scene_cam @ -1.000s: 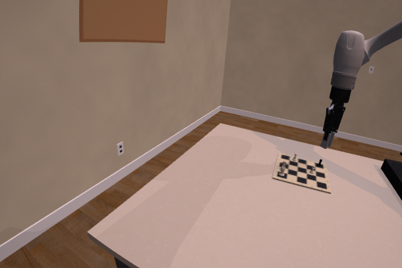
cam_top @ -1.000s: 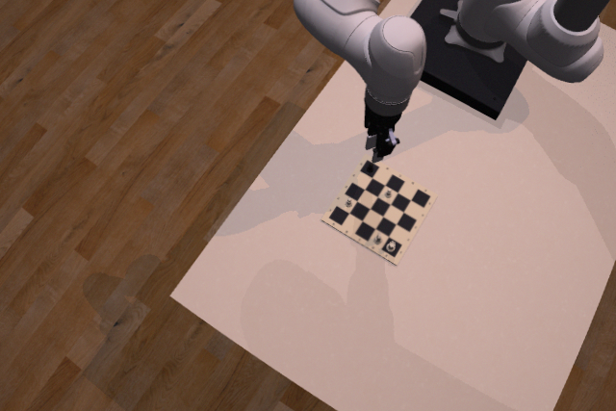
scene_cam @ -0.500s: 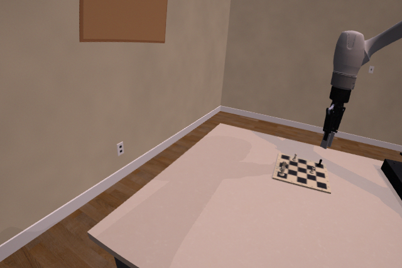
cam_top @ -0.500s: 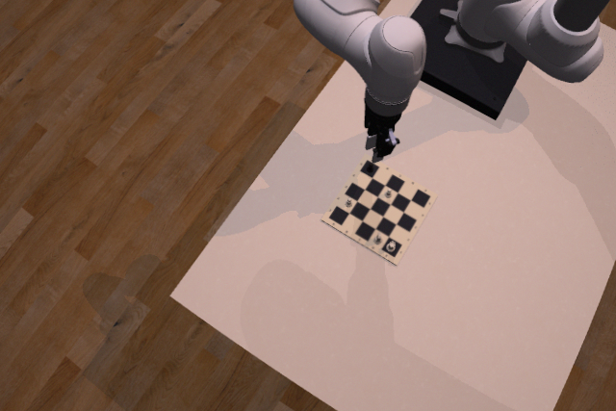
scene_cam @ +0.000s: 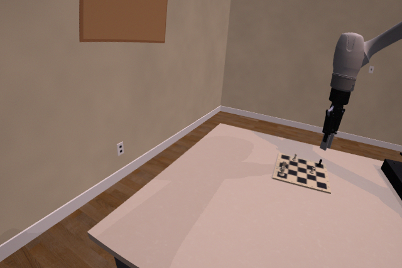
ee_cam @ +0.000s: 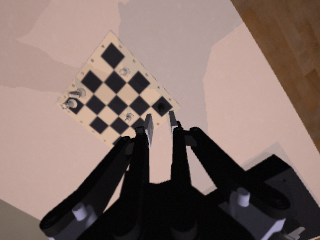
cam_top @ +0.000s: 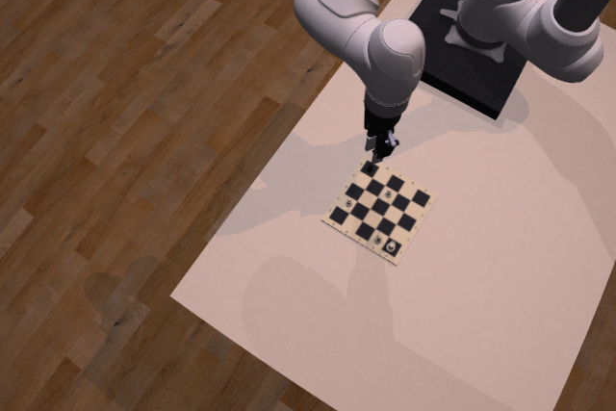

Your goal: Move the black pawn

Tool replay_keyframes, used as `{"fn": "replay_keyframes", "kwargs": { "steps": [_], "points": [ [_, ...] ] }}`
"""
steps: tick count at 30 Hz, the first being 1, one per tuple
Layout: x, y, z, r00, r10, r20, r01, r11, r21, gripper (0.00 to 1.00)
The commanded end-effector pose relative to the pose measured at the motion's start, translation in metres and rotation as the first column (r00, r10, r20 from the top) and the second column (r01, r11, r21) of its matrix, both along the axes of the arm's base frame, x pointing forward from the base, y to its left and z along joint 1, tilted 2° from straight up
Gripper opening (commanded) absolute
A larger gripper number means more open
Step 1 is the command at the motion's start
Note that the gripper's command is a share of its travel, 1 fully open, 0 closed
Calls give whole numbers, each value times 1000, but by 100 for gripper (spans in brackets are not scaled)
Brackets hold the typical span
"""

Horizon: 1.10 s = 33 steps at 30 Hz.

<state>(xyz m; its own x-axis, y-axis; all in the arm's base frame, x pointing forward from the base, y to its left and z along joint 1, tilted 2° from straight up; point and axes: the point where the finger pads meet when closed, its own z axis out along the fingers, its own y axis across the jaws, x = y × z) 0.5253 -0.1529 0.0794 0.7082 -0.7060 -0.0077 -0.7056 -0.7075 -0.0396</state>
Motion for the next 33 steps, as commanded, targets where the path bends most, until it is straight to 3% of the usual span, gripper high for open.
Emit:
{"fn": "replay_keyframes", "kwargs": {
  "steps": [1,33],
  "points": [
    [0,0,-4,1000,0,0,0,1000,0,20],
    [1,1,-42,1000,0,0,0,1000,0,20]
  ]
}}
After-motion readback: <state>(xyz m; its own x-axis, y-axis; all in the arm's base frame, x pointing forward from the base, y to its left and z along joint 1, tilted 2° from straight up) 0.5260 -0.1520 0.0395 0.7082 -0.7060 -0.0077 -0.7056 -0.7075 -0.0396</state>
